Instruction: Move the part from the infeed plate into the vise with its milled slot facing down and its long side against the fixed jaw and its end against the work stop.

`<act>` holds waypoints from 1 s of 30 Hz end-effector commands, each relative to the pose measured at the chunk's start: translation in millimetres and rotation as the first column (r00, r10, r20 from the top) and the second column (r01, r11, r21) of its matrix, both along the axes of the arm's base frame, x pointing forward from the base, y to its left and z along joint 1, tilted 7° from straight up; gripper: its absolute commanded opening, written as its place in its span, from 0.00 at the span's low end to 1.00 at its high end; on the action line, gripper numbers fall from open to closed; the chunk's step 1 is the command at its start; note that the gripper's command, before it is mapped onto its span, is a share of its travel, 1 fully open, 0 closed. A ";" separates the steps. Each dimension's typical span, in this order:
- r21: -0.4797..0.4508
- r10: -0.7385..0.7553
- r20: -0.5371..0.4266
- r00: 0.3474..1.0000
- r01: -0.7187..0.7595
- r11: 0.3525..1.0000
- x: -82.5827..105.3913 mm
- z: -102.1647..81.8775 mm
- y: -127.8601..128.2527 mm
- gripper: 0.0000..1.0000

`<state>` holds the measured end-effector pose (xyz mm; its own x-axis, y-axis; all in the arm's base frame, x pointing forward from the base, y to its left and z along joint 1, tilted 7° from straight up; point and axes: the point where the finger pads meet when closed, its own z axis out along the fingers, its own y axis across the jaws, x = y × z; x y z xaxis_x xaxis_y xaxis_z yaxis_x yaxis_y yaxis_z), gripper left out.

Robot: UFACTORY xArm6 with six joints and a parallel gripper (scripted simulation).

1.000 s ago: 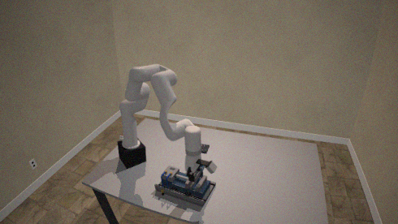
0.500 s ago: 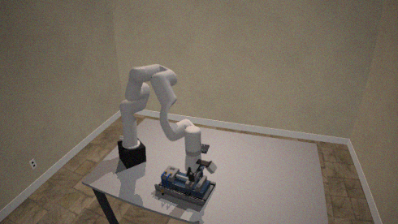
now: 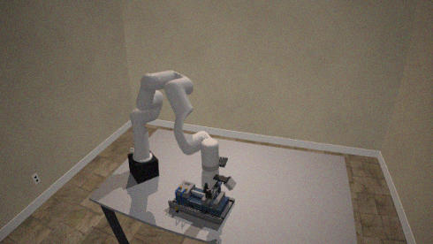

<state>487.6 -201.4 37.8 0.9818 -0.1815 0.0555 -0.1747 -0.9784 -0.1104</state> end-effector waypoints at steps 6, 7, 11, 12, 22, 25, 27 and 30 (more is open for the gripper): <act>-0.002 0.000 0.004 1.000 0.000 1.000 1.9 -4.7 -0.2 0.00; -0.002 0.000 0.004 1.000 0.000 1.000 2.0 -5.4 -0.1 0.00; -0.002 0.000 0.004 1.000 0.000 1.000 2.3 -8.2 0.1 0.00; -0.002 0.000 0.004 1.000 0.000 1.000 2.3 -8.2 0.1 0.00; -0.002 0.000 0.004 1.000 0.000 1.000 2.7 -12.6 0.6 0.00; -0.002 0.000 0.004 1.000 0.000 1.000 2.7 -13.5 0.6 0.00; -0.002 0.000 0.004 1.000 0.000 1.000 2.8 -13.9 0.7 0.00; -0.002 0.000 0.004 1.000 0.000 1.000 2.8 -14.0 0.7 0.00</act>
